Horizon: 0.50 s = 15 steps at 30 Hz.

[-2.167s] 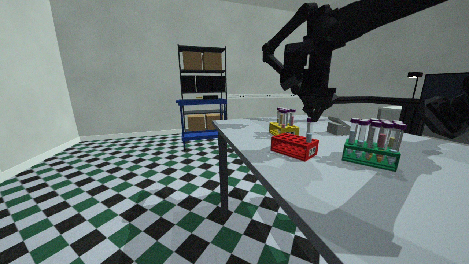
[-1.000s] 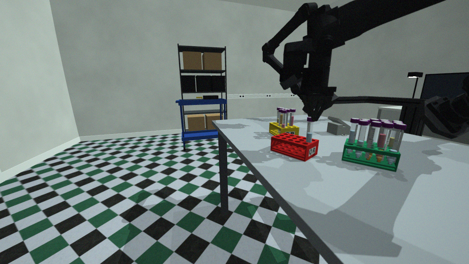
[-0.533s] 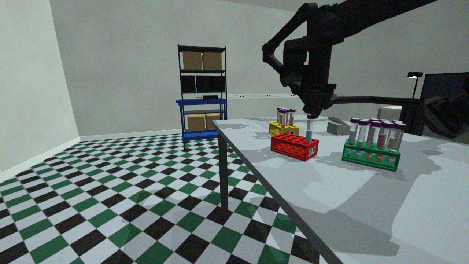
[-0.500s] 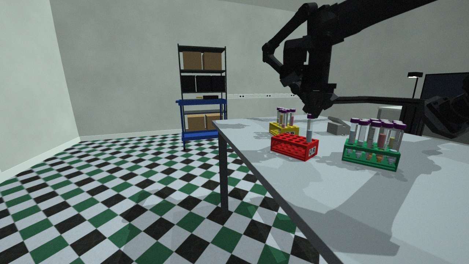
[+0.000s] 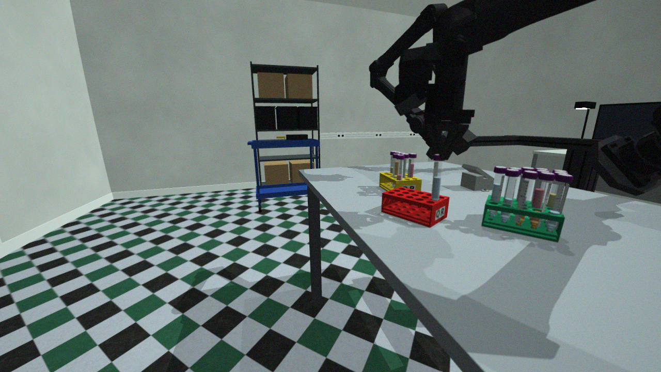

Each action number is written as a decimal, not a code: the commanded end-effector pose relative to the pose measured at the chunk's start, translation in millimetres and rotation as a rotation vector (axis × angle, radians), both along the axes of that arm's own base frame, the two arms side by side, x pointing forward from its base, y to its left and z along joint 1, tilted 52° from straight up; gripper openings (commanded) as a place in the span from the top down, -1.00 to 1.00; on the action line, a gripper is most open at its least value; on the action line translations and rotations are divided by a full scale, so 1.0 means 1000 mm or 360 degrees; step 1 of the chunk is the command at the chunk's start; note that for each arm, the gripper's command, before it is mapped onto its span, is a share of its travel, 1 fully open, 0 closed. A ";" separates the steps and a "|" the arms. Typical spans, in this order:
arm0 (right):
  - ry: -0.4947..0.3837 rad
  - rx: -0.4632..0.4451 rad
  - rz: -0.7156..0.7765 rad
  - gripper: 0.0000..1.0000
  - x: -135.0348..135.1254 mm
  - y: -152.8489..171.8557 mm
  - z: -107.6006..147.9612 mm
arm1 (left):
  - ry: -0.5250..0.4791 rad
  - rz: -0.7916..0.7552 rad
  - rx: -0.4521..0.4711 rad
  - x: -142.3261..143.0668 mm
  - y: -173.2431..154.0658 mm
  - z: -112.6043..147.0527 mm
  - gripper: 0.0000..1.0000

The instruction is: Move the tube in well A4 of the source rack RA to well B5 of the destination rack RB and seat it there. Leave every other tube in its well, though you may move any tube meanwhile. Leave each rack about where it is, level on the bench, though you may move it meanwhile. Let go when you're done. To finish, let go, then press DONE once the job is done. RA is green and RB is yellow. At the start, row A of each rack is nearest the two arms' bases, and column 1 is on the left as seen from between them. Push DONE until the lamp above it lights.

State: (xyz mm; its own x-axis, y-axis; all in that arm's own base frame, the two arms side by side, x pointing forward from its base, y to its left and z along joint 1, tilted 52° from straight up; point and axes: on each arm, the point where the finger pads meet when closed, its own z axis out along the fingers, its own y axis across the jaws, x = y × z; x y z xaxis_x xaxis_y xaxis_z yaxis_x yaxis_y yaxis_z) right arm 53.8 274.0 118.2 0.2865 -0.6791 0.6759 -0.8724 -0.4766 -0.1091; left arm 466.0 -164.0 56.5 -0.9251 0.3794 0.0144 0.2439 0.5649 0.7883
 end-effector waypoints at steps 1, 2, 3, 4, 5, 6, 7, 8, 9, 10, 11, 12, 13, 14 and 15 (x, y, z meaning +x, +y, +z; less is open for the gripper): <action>0.0002 0.0052 0.0002 0.40 -0.001 0.012 0.005 | -0.0046 -0.0033 -0.0032 0.004 -0.025 0.014 1.00; 0.0002 0.0052 0.0002 0.40 -0.001 0.012 0.005 | -0.0052 -0.0033 -0.0036 0.004 -0.025 0.017 1.00; 0.0002 0.0052 0.0002 0.40 -0.001 0.012 0.005 | -0.0052 -0.0033 -0.0036 0.004 -0.025 0.017 1.00; 0.0002 0.0052 0.0002 0.40 -0.001 0.012 0.005 | -0.0052 -0.0033 -0.0036 0.004 -0.025 0.017 1.00; 0.0002 0.0052 0.0002 0.40 -0.001 0.012 0.005 | -0.0058 -0.0033 -0.0040 0.004 -0.026 0.020 1.00; 0.0002 0.0052 0.0002 0.40 -0.001 0.012 0.005 | -0.0064 -0.0033 -0.0045 0.004 -0.027 0.023 1.00; 0.0002 0.0052 0.0002 0.40 -0.001 0.012 0.005 | -0.0070 -0.0033 -0.0049 0.004 -0.028 0.026 1.00; 0.0002 0.0052 0.0002 0.40 -0.001 0.012 0.005 | -0.0070 -0.0033 -0.0049 0.003 -0.028 0.027 1.00; 0.0002 0.0052 0.0002 0.40 -0.001 0.012 0.005 | -0.0070 -0.0033 -0.0049 0.003 -0.029 0.028 1.00; 0.0002 0.0052 0.0002 0.40 -0.001 0.012 0.005 | -0.0070 -0.0033 -0.0049 0.003 -0.030 0.029 1.00; 0.0002 0.0052 0.0002 0.40 -0.001 0.012 0.005 | -0.0070 -0.0033 -0.0049 0.003 -0.030 0.030 1.00; 0.0002 0.0052 0.0002 0.40 -0.001 0.012 0.005 | -0.0069 -0.0033 -0.0049 0.003 -0.031 0.031 1.00; 0.0002 0.0052 0.0002 0.40 -0.001 0.012 0.005 | -0.0069 -0.0033 -0.0049 0.002 -0.032 0.032 1.00; 0.0002 0.0052 0.0002 0.40 -0.001 0.012 0.005 | -0.0069 -0.0033 -0.0050 0.002 -0.033 0.033 1.00; 0.0002 0.0052 0.0002 0.40 -0.001 0.012 0.005 | -0.0069 -0.0033 -0.0050 0.002 -0.034 0.034 1.00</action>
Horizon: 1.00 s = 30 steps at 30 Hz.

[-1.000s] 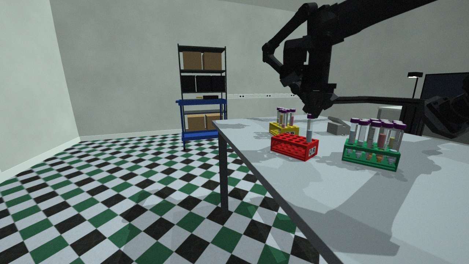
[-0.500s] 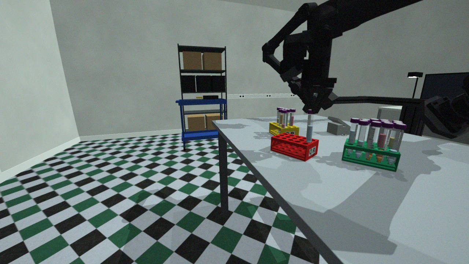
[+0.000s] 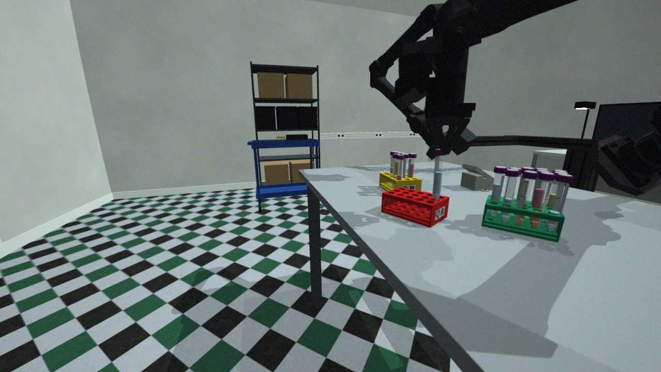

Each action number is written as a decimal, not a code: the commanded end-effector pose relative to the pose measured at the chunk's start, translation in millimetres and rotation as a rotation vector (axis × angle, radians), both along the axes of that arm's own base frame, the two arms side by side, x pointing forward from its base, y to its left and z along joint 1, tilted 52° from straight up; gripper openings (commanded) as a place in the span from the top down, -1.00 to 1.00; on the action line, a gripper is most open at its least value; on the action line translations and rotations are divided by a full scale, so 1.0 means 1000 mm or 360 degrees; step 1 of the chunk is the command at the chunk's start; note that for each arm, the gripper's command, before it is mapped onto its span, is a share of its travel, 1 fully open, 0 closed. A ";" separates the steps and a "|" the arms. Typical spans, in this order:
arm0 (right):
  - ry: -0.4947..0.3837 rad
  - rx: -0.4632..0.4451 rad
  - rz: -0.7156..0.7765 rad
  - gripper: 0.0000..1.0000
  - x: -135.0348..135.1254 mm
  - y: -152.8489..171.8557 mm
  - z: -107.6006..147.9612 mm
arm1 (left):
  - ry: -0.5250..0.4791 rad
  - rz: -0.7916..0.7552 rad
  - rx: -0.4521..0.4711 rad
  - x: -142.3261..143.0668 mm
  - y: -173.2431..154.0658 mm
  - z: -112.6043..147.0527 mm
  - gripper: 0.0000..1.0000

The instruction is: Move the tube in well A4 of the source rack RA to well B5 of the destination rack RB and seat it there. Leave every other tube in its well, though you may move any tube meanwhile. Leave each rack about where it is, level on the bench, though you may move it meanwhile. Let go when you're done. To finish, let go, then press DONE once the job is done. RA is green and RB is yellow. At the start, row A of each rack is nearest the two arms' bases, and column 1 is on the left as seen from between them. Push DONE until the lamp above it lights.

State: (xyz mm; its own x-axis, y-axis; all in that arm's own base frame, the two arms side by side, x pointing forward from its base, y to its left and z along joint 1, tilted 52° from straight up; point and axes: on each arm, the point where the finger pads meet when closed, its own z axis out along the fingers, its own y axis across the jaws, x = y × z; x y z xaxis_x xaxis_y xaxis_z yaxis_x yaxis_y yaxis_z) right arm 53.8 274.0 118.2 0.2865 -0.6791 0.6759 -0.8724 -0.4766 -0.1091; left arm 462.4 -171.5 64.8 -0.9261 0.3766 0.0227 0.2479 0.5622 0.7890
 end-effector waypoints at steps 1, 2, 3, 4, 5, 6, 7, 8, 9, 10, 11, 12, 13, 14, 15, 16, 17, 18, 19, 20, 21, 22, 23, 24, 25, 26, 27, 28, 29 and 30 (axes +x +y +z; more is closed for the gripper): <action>0.0002 0.0052 0.0002 0.40 -0.001 0.012 0.005 | -0.0081 -0.0037 -0.0057 0.005 -0.028 0.026 1.00; 0.0002 0.0052 0.0002 0.40 -0.001 0.012 0.005 | -0.0081 -0.0037 -0.0057 0.004 -0.029 0.027 1.00; 0.0002 0.0052 0.0002 0.40 -0.001 0.012 0.005 | -0.0081 -0.0037 -0.0057 0.004 -0.030 0.027 1.00; 0.0002 0.0052 0.0002 0.40 -0.001 0.012 0.005 | -0.0080 -0.0037 -0.0057 0.004 -0.031 0.028 1.00; 0.0002 0.0052 0.0002 0.40 -0.001 0.012 0.005 | -0.0080 -0.0037 -0.0057 0.004 -0.031 0.028 1.00; 0.0002 0.0052 0.0002 0.40 -0.001 0.012 0.005 | -0.0080 -0.0037 -0.0057 0.004 -0.031 0.028 1.00; 0.0002 0.0052 0.0002 0.40 -0.001 0.012 0.005 | -0.0074 -0.0038 -0.0052 0.003 -0.031 0.026 1.00; 0.0002 0.0052 0.0002 0.40 -0.001 0.012 0.005 | -0.0075 -0.0037 -0.0054 0.002 -0.032 0.027 1.00; 0.0002 0.0052 0.0002 0.40 -0.001 0.012 0.005 | -0.0072 -0.0037 -0.0052 0.000 -0.031 0.028 1.00; 0.0002 0.0052 0.0002 0.40 -0.001 0.012 0.005 | -0.0077 -0.0037 -0.0056 0.001 -0.033 0.030 1.00; 0.0002 0.0052 0.0002 0.40 -0.001 0.012 0.005 | -0.0080 -0.0037 -0.0058 0.001 -0.034 0.031 1.00; 0.0002 0.0052 0.0002 0.40 -0.001 0.012 0.005 | -0.0081 -0.0037 -0.0058 0.001 -0.034 0.032 1.00; 0.0002 0.0052 0.0002 0.40 -0.001 0.012 0.005 | -0.0081 -0.0037 -0.0058 0.001 -0.035 0.032 1.00; 0.0002 0.0052 0.0002 0.40 -0.001 0.012 0.005 | -0.0081 -0.0037 -0.0058 0.000 -0.036 0.033 1.00; 0.0002 0.0052 0.0002 0.40 -0.001 0.012 0.005 | -0.0081 -0.0037 -0.0058 0.000 -0.037 0.034 1.00; 0.0002 0.0052 0.0002 0.40 -0.001 0.012 0.005 | -0.0081 -0.0037 -0.0059 0.000 -0.037 0.035 1.00; 0.0002 0.0052 0.0002 0.40 -0.001 0.012 0.005 | -0.0080 -0.0037 -0.0058 0.000 -0.038 0.035 1.00; 0.0002 0.0052 0.0002 0.40 -0.001 0.012 0.005 | -0.0078 -0.0037 -0.0057 0.000 -0.039 0.035 1.00; 0.0002 0.0052 0.0002 0.40 -0.001 0.012 0.005 | -0.0078 -0.0037 -0.0057 -0.001 -0.040 0.036 1.00; 0.0002 0.0052 0.0002 0.40 -0.001 0.012 0.005 | -0.0077 -0.0037 -0.0057 -0.001 -0.041 0.036 1.00; 0.0002 0.0052 0.0002 0.40 -0.001 0.012 0.005 | -0.0077 -0.0037 -0.0057 -0.002 -0.042 0.037 1.00; 0.0002 0.0052 0.0002 0.40 -0.001 0.012 0.005 | -0.0077 -0.0037 -0.0057 -0.002 -0.042 0.037 1.00; 0.0002 0.0052 0.0002 0.40 -0.001 0.012 0.005 | -0.0077 -0.0037 -0.0057 -0.002 -0.042 0.037 1.00; 0.0002 0.0052 0.0002 0.40 -0.001 0.012 0.005 | -0.0079 -0.0037 -0.0058 -0.002 -0.042 0.038 1.00; 0.0002 0.0052 0.0002 0.40 -0.001 0.012 0.005 | -0.0078 -0.0037 -0.0059 -0.003 -0.043 0.039 1.00; 0.0002 0.0052 0.0002 0.40 -0.001 0.012 0.005 | -0.0079 -0.0037 -0.0059 -0.003 -0.043 0.039 1.00; 0.0002 0.0052 0.0002 0.40 -0.001 0.012 0.005 | -0.0080 -0.0037 -0.0060 -0.004 -0.044 0.040 1.00; 0.0002 0.0052 0.0002 0.40 -0.001 0.012 0.005 | -0.0080 -0.0037 -0.0060 -0.004 -0.045 0.041 1.00; 0.0002 0.0052 0.0002 0.40 -0.001 0.012 0.005 | -0.0080 -0.0037 -0.0060 -0.004 -0.046 0.041 1.00; 0.0002 0.0052 0.0002 0.40 -0.001 0.012 0.005 | -0.0080 -0.0037 -0.0060 -0.005 -0.046 0.042 1.00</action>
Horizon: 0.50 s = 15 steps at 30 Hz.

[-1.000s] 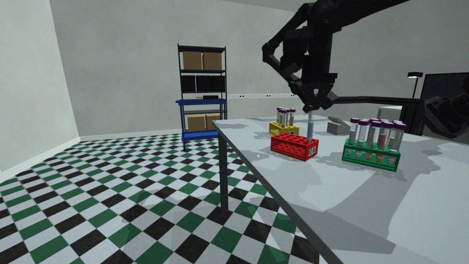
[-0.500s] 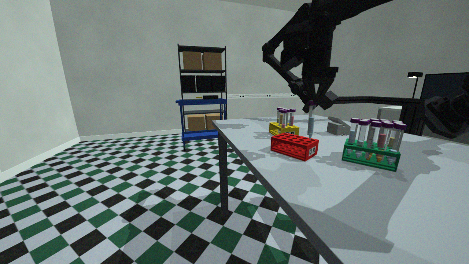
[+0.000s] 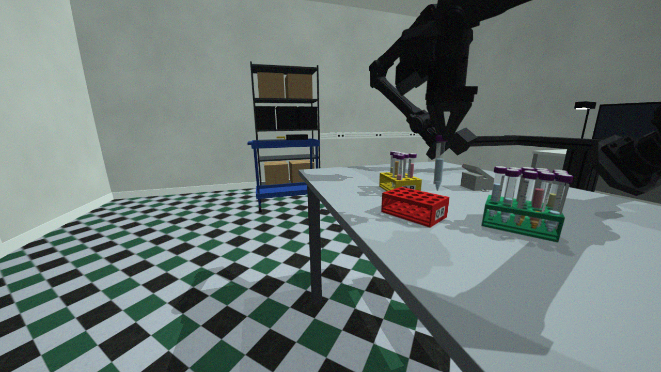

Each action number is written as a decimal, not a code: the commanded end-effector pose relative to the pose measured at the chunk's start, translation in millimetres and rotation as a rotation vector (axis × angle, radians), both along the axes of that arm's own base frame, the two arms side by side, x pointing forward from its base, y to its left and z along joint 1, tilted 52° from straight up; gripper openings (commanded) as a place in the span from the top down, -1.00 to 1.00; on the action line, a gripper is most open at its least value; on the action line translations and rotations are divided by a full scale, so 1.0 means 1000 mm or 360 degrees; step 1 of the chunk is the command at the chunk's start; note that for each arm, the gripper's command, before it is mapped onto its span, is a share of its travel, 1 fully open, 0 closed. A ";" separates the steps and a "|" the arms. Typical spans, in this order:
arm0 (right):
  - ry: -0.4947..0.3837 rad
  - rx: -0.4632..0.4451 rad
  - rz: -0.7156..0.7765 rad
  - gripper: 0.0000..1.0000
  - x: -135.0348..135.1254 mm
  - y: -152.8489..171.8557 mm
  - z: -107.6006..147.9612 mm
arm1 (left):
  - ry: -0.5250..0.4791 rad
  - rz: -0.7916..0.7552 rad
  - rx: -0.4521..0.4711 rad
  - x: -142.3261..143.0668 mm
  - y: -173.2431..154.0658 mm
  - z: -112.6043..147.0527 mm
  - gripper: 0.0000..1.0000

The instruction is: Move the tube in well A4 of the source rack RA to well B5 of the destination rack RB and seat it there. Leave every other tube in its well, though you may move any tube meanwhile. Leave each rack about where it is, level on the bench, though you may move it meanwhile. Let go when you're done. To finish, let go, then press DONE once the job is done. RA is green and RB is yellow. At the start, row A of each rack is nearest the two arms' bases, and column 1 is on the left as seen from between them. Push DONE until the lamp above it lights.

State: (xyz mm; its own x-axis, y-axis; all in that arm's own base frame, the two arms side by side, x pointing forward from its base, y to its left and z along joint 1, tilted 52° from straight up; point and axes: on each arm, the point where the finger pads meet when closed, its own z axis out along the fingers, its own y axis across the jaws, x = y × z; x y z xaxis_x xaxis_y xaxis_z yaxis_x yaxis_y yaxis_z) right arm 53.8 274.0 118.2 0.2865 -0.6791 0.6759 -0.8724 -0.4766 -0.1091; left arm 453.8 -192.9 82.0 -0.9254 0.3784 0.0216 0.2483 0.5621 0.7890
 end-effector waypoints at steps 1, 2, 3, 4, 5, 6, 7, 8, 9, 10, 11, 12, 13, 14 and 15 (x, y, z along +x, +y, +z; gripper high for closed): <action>0.0002 0.0052 0.0002 0.40 -0.001 0.012 0.005 | -0.0079 -0.0034 -0.0060 0.004 -0.026 0.025 1.00; 0.0002 0.0052 0.0002 0.40 -0.001 0.012 0.005 | -0.0078 -0.0034 -0.0060 0.003 -0.026 0.026 1.00; 0.0002 0.0052 0.0002 0.40 -0.001 0.012 0.005 | -0.0078 -0.0034 -0.0060 0.003 -0.027 0.027 1.00; 0.0002 0.0052 0.0002 0.40 -0.001 0.012 0.005 | -0.0077 -0.0034 -0.0059 0.003 -0.028 0.027 1.00; 0.0002 0.0052 0.0002 0.40 -0.001 0.012 0.005 | -0.0076 -0.0034 -0.0058 0.003 -0.029 0.027 1.00; 0.0002 0.0052 0.0002 0.40 -0.001 0.012 0.005 | -0.0078 -0.0034 -0.0061 0.001 -0.029 0.027 1.00; 0.0002 0.0052 0.0002 0.40 -0.001 0.012 0.005 | -0.0035 -0.0034 -0.0025 -0.010 -0.021 0.017 1.00; 0.0002 0.0052 0.0002 0.40 -0.001 0.012 0.005 | -0.0024 -0.0033 -0.0016 -0.014 -0.019 0.013 1.00; 0.0002 0.0052 0.0002 0.40 -0.001 0.012 0.005 | -0.0024 -0.0033 -0.0016 -0.014 -0.019 0.013 1.00; 0.0002 0.0052 0.0002 0.40 -0.001 0.012 0.005 | -0.0024 -0.0033 -0.0016 -0.014 -0.019 0.013 1.00; 0.0002 0.0052 0.0002 0.40 -0.001 0.012 0.005 | -0.0018 -0.0034 -0.0010 -0.015 -0.019 0.010 1.00; 0.0002 0.0052 0.0002 0.40 -0.001 0.012 0.005 | -0.0025 -0.0033 -0.0017 -0.016 -0.019 0.010 1.00; 0.0002 0.0052 0.0002 0.40 -0.001 0.012 0.005 | -0.0037 -0.0033 -0.0028 -0.016 -0.020 0.009 1.00; 0.0002 0.0052 0.0002 0.40 -0.001 0.012 0.005 | -0.0047 -0.0033 -0.0036 -0.017 -0.021 0.008 1.00; 0.0002 0.0052 0.0002 0.40 -0.001 0.012 0.005 | -0.0053 -0.0033 -0.0041 -0.017 -0.022 0.006 1.00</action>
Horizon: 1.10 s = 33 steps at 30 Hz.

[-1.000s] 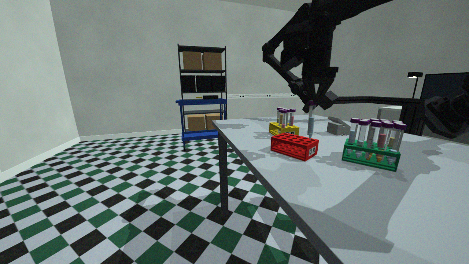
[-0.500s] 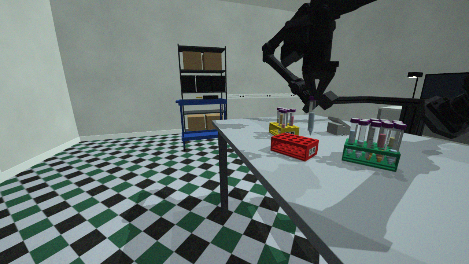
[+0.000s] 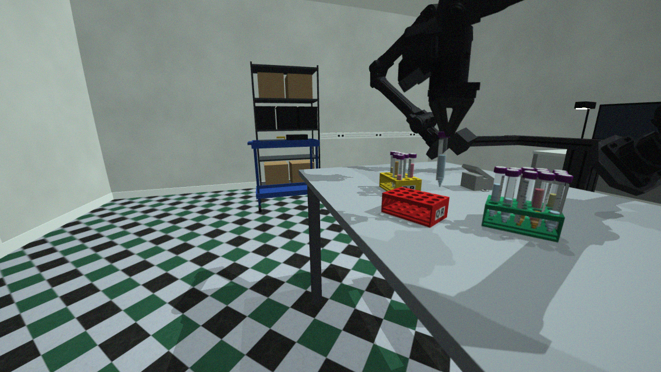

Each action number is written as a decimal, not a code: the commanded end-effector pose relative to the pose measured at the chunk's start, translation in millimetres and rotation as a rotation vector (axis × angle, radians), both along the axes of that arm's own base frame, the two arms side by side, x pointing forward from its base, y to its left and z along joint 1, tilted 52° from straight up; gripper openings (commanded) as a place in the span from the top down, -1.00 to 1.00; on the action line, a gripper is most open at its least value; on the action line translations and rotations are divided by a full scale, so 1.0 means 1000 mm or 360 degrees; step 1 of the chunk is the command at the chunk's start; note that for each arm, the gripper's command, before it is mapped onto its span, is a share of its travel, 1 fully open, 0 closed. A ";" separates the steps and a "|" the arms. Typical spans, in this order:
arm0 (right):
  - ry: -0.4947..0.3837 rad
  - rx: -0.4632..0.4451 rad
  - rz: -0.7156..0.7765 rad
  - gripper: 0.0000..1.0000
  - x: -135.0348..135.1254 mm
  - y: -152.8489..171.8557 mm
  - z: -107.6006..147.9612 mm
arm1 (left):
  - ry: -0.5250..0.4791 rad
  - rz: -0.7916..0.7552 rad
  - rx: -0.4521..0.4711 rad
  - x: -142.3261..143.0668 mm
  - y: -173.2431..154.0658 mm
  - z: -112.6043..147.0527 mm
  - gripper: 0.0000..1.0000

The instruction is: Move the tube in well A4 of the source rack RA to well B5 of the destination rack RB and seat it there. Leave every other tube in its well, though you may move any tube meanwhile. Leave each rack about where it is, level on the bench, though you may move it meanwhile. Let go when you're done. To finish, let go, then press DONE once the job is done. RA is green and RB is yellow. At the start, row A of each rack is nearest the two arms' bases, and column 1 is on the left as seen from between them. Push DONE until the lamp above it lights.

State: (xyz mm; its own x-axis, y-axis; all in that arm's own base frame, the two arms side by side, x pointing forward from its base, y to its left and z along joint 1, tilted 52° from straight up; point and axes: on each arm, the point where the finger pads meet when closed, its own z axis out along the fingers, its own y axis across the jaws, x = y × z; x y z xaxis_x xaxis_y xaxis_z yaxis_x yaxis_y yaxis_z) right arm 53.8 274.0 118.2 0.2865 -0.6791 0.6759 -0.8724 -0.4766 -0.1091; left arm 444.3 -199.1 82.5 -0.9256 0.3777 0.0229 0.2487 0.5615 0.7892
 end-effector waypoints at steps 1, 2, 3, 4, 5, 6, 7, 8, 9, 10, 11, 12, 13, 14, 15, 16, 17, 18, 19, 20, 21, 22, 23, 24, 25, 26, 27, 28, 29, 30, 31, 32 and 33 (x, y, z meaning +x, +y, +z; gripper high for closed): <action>0.0002 0.0052 0.0002 0.40 -0.001 0.012 0.005 | -0.0054 -0.0034 -0.0042 -0.009 -0.016 0.005 1.00; 0.0002 0.0052 0.0002 0.40 -0.001 0.012 0.005 | -0.0054 -0.0034 -0.0042 -0.011 -0.016 0.004 1.00; 0.0002 0.0052 0.0002 0.40 -0.001 0.012 0.005 | -0.0054 -0.0034 -0.0042 -0.012 -0.016 0.003 1.00; 0.0002 0.0052 0.0002 0.40 -0.001 0.012 0.005 | -0.0054 -0.0034 -0.0042 -0.013 -0.016 0.002 1.00; 0.0002 0.0052 0.0002 0.40 -0.001 0.012 0.005 | -0.0054 -0.0034 -0.0042 -0.015 -0.016 0.001 1.00; 0.0002 0.0052 0.0002 0.40 -0.001 0.012 0.005 | -0.0054 -0.0034 -0.0042 -0.016 -0.016 0.000 1.00; 0.0002 0.0052 0.0002 0.40 -0.001 0.012 0.005 | -0.0054 -0.0034 -0.0042 -0.018 -0.016 -0.001 1.00; 0.0002 0.0052 0.0002 0.40 -0.001 0.012 0.005 | -0.0054 -0.0034 -0.0042 -0.019 -0.016 -0.002 1.00; 0.0002 0.0052 0.0002 0.40 -0.001 0.012 0.005 | -0.0054 -0.0034 -0.0042 -0.020 -0.016 -0.003 1.00; 0.0002 0.0052 0.0002 0.40 -0.001 0.012 0.005 | -0.0053 -0.0034 -0.0042 -0.022 -0.017 -0.004 1.00; 0.0002 0.0052 0.0002 0.40 -0.001 0.012 0.005 | -0.0053 -0.0034 -0.0042 -0.022 -0.017 -0.004 1.00; 0.0002 0.0052 0.0002 0.40 -0.001 0.012 0.005 | -0.0053 -0.0034 -0.0042 -0.022 -0.017 -0.004 1.00; 0.0002 0.0052 0.0002 0.40 -0.001 0.012 0.005 | -0.0054 -0.0035 -0.0041 -0.023 -0.017 -0.005 1.00; 0.0002 0.0052 0.0002 0.40 -0.001 0.012 0.005 | -0.0054 -0.0034 -0.0042 -0.025 -0.017 -0.006 1.00; 0.0002 0.0052 0.0002 0.40 -0.001 0.012 0.005 | -0.0053 -0.0034 -0.0043 -0.026 -0.017 -0.007 1.00; 0.0002 0.0052 0.0002 0.40 -0.001 0.012 0.005 | -0.0053 -0.0034 -0.0043 -0.028 -0.017 -0.007 1.00; 0.0002 0.0052 0.0002 0.40 -0.001 0.012 0.005 | -0.0053 -0.0034 -0.0043 -0.029 -0.017 -0.008 1.00; 0.0002 0.0052 0.0002 0.40 -0.001 0.012 0.005 | -0.0053 -0.0033 -0.0043 -0.030 -0.017 -0.009 1.00; 0.0002 0.0052 0.0002 0.40 -0.001 0.012 0.005 | -0.0053 -0.0033 -0.0043 -0.032 -0.018 -0.010 1.00; 0.0002 0.0052 0.0002 0.40 -0.001 0.012 0.005 | -0.0053 -0.0033 -0.0043 -0.033 -0.018 -0.011 1.00; 0.0002 0.0052 0.0002 0.40 -0.001 0.012 0.005 | -0.0052 -0.0033 -0.0043 -0.035 -0.018 -0.012 1.00; 0.0002 0.0052 0.0002 0.40 -0.001 0.012 0.005 | -0.0052 -0.0033 -0.0043 -0.036 -0.018 -0.013 1.00; 0.0002 0.0052 0.0002 0.40 -0.001 0.012 0.005 | -0.0052 -0.0033 -0.0043 -0.037 -0.018 -0.014 1.00; 0.0002 0.0052 0.0002 0.40 -0.001 0.012 0.005 | -0.0052 -0.0033 -0.0043 -0.039 -0.018 -0.015 1.00; 0.0002 0.0052 0.0002 0.40 -0.001 0.012 0.005 | -0.0052 -0.0033 -0.0043 -0.040 -0.018 -0.016 1.00; 0.0002 0.0052 0.0002 0.40 -0.001 0.012 0.005 | -0.0052 -0.0033 -0.0043 -0.042 -0.019 -0.017 1.00; 0.0002 0.0052 0.0002 0.40 -0.001 0.012 0.005 | -0.0052 -0.0033 -0.0043 -0.043 -0.019 -0.017 1.00; 0.0002 0.0052 0.0002 0.40 -0.001 0.012 0.005 | -0.0052 -0.0033 -0.0043 -0.043 -0.019 -0.017 1.00; 0.0002 0.0052 0.0002 0.40 -0.001 0.012 0.005 | -0.0052 -0.0033 -0.0043 -0.043 -0.019 -0.017 1.00; 0.0002 0.0052 0.0002 0.40 -0.001 0.012 0.005 | -0.0053 -0.0034 -0.0042 -0.044 -0.019 -0.018 1.00; 0.0002 0.0052 0.0002 0.40 -0.001 0.012 0.005 | -0.0052 -0.0033 -0.0043 -0.046 -0.019 -0.019 1.00; 0.0002 0.0052 0.0002 0.40 -0.001 0.012 0.005 | -0.0051 -0.0033 -0.0044 -0.047 -0.019 -0.020 1.00; 0.0002 0.0052 0.0002 0.40 -0.001 0.012 0.005 | -0.0051 -0.0033 -0.0044 -0.049 -0.019 -0.021 1.00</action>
State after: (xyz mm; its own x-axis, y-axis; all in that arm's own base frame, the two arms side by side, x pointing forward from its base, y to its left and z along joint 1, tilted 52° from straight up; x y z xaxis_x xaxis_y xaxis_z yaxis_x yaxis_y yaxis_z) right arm 53.8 274.0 118.2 0.2865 -0.6791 0.6759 -0.8724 -0.4766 -0.1091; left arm 402.2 -203.8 55.5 -0.9250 0.3788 0.0281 0.2528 0.5587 0.7899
